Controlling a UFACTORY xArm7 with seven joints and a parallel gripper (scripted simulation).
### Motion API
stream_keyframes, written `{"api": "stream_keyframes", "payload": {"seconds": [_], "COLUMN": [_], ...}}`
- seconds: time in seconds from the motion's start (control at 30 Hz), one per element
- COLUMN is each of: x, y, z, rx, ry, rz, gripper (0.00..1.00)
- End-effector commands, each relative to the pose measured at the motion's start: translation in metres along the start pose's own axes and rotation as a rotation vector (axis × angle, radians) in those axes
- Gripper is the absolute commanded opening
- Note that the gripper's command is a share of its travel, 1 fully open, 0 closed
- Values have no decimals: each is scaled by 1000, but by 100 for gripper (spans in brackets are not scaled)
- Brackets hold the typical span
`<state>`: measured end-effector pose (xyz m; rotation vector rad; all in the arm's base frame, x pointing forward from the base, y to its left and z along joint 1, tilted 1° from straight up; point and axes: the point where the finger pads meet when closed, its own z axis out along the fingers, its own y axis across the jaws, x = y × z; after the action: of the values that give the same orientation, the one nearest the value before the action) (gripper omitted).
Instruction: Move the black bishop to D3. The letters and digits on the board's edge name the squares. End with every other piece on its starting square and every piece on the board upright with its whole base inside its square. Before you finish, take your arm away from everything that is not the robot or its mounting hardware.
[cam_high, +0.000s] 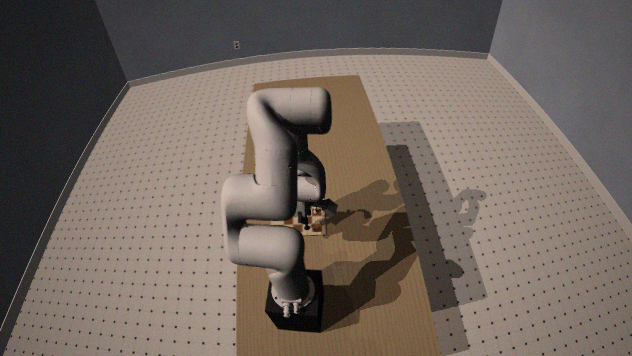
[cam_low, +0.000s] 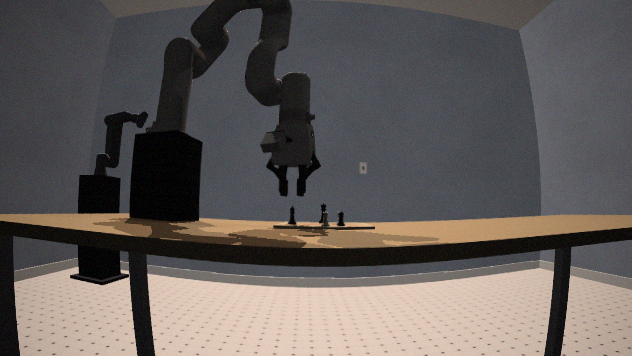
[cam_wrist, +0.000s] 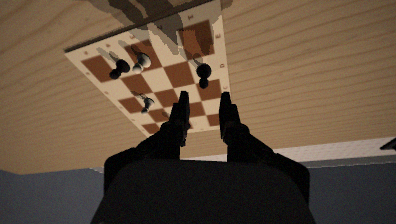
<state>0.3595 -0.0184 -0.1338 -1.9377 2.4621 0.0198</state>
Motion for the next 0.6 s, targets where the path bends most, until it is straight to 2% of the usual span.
{"api": "stream_keyframes", "payload": {"seconds": [0.0,0.57], "x": [0,1], "y": [-1,-1], "z": [5,16], "rx": [3,3], "ry": [0,0], "rz": [0,0], "gripper": [37,37]}}
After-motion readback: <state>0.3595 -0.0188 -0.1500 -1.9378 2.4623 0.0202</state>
